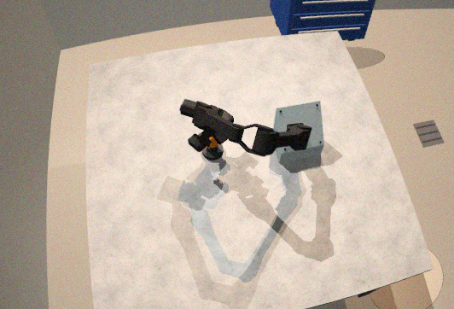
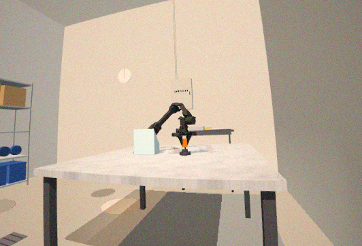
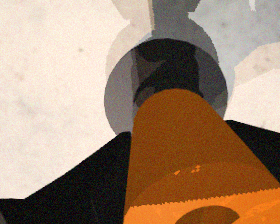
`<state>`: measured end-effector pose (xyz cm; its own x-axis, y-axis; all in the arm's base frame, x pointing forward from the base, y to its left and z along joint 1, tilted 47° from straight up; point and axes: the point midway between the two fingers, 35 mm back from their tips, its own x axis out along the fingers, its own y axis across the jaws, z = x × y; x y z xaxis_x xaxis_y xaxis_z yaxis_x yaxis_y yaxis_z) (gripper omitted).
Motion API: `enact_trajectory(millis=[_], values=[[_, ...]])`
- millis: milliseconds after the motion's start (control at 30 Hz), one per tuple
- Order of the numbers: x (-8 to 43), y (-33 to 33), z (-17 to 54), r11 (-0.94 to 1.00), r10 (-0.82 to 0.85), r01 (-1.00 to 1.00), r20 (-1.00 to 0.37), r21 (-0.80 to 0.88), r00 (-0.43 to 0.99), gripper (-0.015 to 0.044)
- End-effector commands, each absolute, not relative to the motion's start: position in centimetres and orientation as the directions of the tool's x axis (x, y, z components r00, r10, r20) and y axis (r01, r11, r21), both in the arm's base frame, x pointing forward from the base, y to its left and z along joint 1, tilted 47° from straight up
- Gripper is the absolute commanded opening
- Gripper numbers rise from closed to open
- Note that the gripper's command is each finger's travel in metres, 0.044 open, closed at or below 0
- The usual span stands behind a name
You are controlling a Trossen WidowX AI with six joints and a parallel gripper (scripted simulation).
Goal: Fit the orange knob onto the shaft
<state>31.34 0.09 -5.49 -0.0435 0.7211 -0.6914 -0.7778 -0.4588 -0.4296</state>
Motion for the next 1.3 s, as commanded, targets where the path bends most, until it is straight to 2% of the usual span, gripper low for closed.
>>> enact_trajectory(millis=[0, 433, 667, 1267], values=[[31.48, 0.16, -5.51, -0.458, 0.722, -0.777, -0.691, -0.432, -0.041, 0.0000], [31.66, -0.23, -5.20, -0.463, 0.722, -0.771, -0.691, -0.438, -0.041, 0.0000], [31.64, -0.27, -5.36, -0.556, 0.722, -0.629, -0.691, -0.543, -0.041, 0.0000], [31.39, -0.01, -5.34, -0.556, 0.722, -0.629, -0.691, -0.543, -0.041, 0.0000]])
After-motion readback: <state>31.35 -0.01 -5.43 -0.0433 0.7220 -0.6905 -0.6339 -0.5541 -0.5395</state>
